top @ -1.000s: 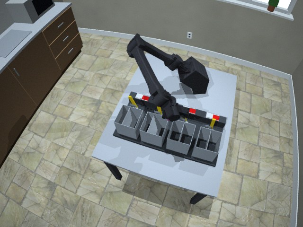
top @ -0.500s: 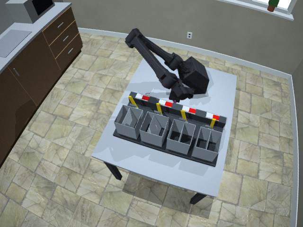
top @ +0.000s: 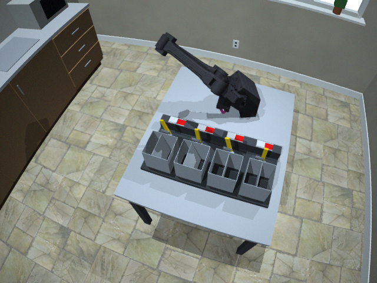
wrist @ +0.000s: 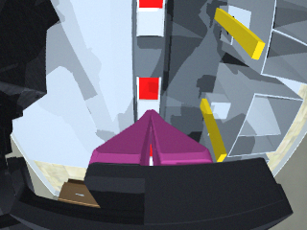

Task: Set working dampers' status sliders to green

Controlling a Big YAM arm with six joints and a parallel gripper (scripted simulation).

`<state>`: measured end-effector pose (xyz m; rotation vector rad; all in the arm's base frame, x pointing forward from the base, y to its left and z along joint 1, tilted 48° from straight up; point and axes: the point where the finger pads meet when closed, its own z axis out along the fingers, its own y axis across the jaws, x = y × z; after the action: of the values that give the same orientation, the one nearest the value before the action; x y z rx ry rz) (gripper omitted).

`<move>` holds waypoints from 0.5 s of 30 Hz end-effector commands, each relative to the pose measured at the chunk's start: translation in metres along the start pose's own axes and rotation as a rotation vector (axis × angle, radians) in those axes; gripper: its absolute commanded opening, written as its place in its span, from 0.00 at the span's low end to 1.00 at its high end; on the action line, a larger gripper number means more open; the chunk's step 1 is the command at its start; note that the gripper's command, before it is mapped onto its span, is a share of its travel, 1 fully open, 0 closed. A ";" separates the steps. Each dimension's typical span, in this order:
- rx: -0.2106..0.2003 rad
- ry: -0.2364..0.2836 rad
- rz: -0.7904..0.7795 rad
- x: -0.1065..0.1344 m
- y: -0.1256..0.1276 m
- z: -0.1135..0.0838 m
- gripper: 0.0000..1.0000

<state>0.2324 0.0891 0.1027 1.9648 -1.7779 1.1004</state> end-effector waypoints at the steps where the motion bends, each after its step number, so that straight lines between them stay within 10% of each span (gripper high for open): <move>1: -0.014 0.011 0.048 0.000 0.000 0.005 0.00; 15: -0.011 0.010 0.028 0.000 0.001 0.032 0.00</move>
<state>0.2377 0.0759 0.0889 1.9315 -1.8256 1.1158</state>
